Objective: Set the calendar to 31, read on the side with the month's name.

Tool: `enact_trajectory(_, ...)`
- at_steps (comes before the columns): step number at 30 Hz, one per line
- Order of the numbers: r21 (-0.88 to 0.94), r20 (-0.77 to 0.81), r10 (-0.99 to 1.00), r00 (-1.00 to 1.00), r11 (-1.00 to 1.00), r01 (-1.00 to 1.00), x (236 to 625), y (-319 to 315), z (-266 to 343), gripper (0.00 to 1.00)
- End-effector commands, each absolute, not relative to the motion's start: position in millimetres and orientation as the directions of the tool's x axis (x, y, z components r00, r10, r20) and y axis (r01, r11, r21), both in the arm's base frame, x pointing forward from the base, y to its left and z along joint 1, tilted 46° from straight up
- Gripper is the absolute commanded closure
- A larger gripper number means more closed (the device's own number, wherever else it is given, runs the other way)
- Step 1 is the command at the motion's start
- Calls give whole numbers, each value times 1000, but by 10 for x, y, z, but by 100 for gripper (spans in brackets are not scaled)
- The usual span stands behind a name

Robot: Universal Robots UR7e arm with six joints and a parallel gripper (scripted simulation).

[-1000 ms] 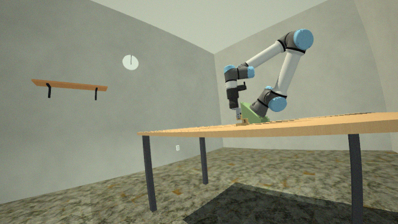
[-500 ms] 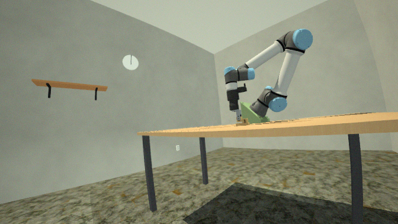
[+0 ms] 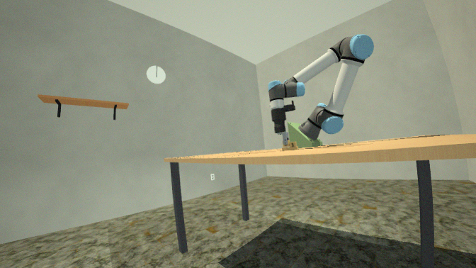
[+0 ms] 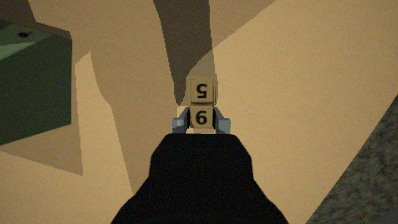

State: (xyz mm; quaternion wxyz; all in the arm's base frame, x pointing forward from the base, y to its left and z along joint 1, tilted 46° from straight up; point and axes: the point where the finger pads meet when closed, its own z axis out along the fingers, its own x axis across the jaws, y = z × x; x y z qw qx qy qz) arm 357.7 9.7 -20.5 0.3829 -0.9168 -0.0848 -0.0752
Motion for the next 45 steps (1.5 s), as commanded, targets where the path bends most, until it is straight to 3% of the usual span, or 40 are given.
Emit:
enact_trajectory(1, -691, 202, 98, 975, -691, 212, 3570, 115, -211, 40)
enact_trajectory(45, -693, 200, 98, 975, -689, 212, 3570, 182, -269, 40)
